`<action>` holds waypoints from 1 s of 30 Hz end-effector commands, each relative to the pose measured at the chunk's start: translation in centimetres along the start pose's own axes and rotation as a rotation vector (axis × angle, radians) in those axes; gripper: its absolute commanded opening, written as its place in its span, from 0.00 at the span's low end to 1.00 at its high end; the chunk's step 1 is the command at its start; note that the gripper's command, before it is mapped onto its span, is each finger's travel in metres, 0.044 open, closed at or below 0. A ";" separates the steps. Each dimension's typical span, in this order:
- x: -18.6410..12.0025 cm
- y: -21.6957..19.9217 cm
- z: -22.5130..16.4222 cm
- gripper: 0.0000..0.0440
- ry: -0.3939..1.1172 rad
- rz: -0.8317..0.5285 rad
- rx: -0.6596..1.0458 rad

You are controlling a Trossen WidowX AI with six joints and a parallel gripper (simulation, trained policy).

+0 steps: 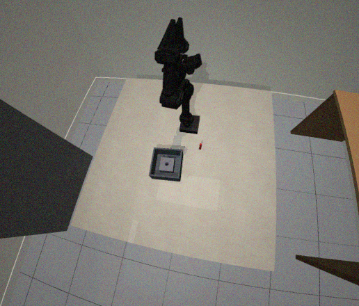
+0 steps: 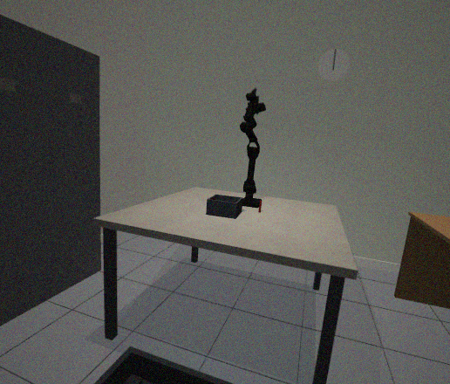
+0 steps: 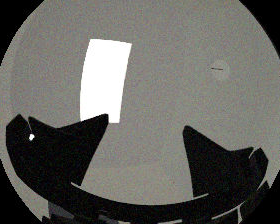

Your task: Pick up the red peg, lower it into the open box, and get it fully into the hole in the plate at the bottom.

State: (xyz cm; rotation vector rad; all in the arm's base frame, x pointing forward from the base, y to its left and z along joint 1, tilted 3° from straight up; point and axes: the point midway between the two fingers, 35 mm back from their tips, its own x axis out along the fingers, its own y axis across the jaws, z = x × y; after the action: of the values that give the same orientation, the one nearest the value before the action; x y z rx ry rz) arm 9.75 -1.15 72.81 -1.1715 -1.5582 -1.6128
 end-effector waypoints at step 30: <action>-14.4 17.4 -0.7 1.00 0.388 0.815 0.507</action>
State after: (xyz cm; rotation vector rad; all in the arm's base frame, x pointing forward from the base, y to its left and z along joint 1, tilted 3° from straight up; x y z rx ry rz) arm 29.74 -6.00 68.79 -0.9738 -1.0036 -0.8211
